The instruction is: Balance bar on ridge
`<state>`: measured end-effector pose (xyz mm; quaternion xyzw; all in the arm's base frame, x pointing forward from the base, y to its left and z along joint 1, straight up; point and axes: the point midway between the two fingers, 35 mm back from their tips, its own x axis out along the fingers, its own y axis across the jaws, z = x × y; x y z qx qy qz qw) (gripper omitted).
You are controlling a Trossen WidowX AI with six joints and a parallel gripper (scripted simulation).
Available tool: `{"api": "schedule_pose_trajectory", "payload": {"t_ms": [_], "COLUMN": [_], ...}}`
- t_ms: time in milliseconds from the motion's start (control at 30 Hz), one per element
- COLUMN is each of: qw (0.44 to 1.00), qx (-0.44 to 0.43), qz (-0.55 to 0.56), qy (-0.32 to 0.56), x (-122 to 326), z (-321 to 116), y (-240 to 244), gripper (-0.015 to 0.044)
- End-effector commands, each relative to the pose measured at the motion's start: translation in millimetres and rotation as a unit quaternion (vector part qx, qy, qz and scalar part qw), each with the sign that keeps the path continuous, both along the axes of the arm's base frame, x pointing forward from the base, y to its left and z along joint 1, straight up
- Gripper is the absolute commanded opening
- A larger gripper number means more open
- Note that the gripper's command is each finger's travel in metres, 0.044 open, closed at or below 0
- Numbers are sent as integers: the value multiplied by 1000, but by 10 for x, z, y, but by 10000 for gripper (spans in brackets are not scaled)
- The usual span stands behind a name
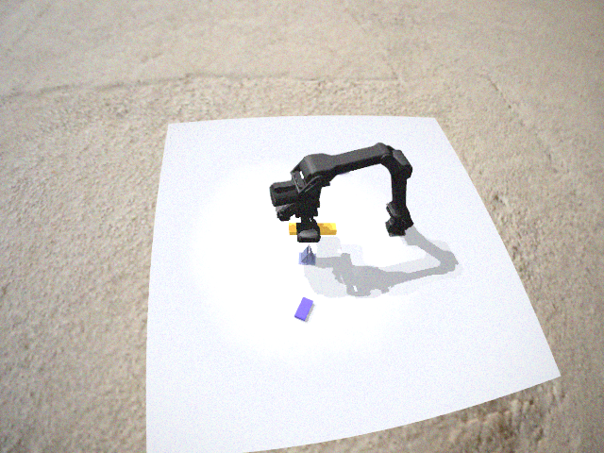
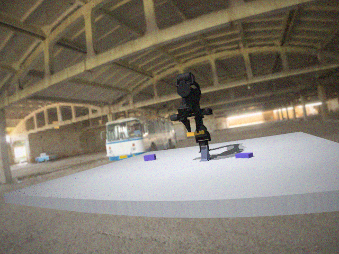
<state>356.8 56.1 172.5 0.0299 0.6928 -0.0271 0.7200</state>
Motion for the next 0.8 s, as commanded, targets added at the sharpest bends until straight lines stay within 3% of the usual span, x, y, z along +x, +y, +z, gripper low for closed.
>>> {"api": "schedule_pose_trajectory", "payload": {"t_ms": [0,767], "qw": [1000,999], "qx": [3,4], "qz": [-19,-47], "qy": [2,2], "x": [41,103], "z": [-13,-260], "y": [119,290], "gripper": [0,0]}}
